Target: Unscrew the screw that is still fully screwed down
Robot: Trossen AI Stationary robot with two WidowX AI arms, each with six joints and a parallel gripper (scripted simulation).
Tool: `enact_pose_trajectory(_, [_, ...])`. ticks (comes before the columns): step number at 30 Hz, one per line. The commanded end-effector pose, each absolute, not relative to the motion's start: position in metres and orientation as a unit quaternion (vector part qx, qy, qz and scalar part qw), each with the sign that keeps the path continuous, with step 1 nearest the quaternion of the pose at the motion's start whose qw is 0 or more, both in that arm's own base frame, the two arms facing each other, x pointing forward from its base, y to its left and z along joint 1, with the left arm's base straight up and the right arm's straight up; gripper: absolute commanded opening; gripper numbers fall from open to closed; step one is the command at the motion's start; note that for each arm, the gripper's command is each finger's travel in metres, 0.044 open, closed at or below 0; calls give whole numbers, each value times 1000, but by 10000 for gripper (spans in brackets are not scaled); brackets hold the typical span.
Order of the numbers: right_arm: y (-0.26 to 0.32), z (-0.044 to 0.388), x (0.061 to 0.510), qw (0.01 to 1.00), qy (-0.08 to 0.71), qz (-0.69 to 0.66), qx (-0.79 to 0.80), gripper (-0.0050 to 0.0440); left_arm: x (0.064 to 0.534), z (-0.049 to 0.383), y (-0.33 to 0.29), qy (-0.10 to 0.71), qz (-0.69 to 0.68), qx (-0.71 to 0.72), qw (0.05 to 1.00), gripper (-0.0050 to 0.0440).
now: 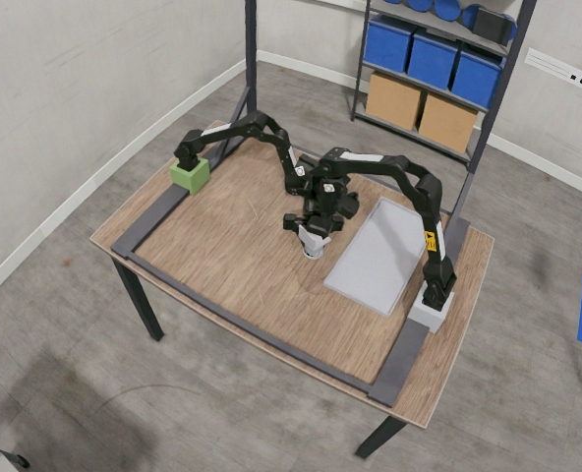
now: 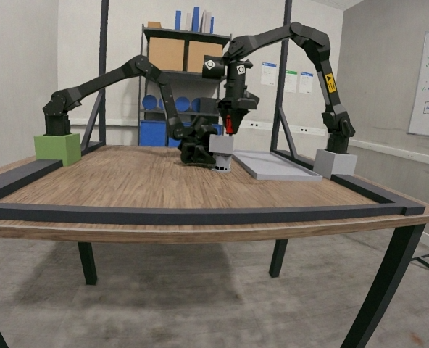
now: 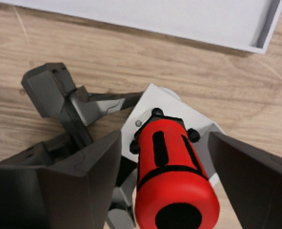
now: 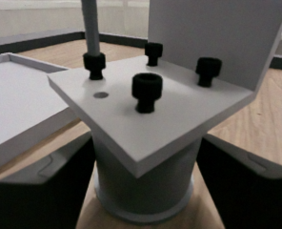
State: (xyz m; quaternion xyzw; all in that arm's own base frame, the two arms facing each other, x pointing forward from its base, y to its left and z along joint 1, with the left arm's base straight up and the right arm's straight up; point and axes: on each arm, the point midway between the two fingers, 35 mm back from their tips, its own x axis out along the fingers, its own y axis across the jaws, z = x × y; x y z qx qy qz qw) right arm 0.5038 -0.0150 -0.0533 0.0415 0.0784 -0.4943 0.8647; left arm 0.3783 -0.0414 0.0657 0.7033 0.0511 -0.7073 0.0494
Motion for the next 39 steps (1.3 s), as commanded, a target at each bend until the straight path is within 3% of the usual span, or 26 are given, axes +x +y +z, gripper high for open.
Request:
enact_pose_trajectory(1, [-16,-39,510,864,65,-496,54,245,383,77,-42,46,-694,716,51,250])
enact_pose_trajectory(37, [-16,-39,510,864,65,-496,54,245,384,79,-42,46,-694,716,51,250])
enact_pose_trajectory(38, [-16,-39,510,864,65,-496,54,245,384,79,-42,46,-694,716,51,130])
enact_pose_trajectory(39, [-16,-39,510,864,65,-496,54,245,384,79,-42,46,-694,716,51,130])
